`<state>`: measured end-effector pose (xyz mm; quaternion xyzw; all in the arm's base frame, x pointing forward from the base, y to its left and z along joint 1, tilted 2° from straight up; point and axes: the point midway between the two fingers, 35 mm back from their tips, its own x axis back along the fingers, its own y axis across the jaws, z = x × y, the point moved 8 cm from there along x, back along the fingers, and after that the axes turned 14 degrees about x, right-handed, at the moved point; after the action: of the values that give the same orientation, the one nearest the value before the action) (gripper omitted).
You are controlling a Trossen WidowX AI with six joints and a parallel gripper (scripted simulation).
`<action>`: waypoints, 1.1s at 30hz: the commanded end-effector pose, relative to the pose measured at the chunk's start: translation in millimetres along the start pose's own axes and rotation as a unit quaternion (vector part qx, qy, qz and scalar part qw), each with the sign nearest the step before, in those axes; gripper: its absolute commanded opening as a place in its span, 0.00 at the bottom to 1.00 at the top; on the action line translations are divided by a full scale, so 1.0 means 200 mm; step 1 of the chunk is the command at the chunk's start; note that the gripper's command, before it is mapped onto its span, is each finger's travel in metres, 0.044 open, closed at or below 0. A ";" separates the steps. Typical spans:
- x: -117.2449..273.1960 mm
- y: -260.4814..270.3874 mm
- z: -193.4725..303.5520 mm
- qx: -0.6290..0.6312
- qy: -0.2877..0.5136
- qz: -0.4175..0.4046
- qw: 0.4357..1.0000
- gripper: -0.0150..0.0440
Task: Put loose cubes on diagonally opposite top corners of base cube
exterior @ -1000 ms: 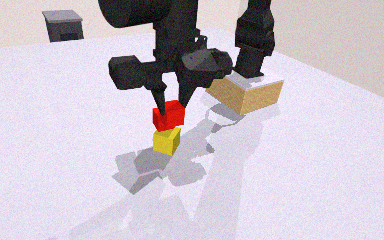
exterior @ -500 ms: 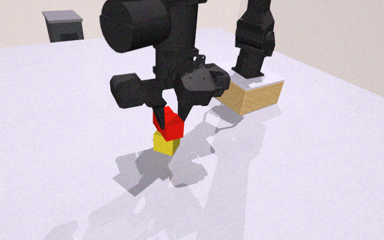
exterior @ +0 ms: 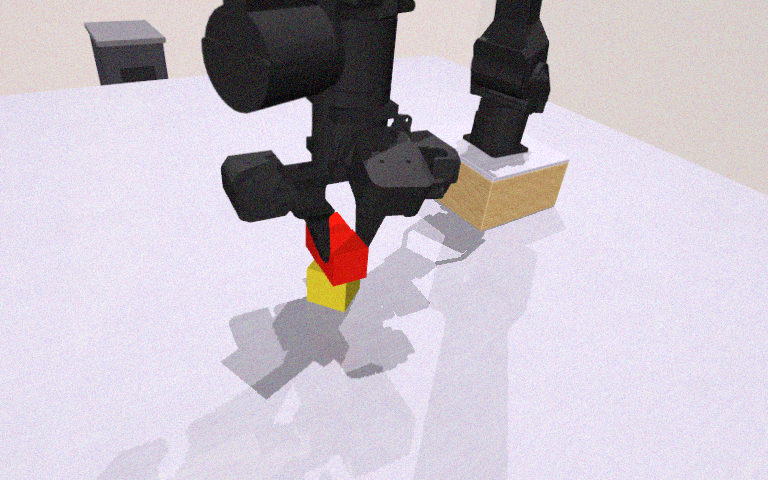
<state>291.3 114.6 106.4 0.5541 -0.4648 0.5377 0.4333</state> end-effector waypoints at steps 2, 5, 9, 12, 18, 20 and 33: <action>-0.01 0.00 0.00 0.002 0.003 -0.001 1.000 0.43; -0.01 0.00 0.00 0.002 0.003 -0.001 1.000 0.43; -0.01 0.00 0.00 0.002 0.003 -0.001 1.000 0.43; -0.01 0.00 0.00 0.002 0.003 -0.001 1.000 0.52; -0.01 0.00 0.00 0.002 0.003 -0.001 1.000 0.60; 0.00 0.00 0.00 0.002 0.003 -0.001 1.000 0.60; 0.10 0.00 0.00 0.001 0.001 0.000 1.000 0.60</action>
<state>289.1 113.3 120.4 0.5555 -0.4618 0.5361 0.4367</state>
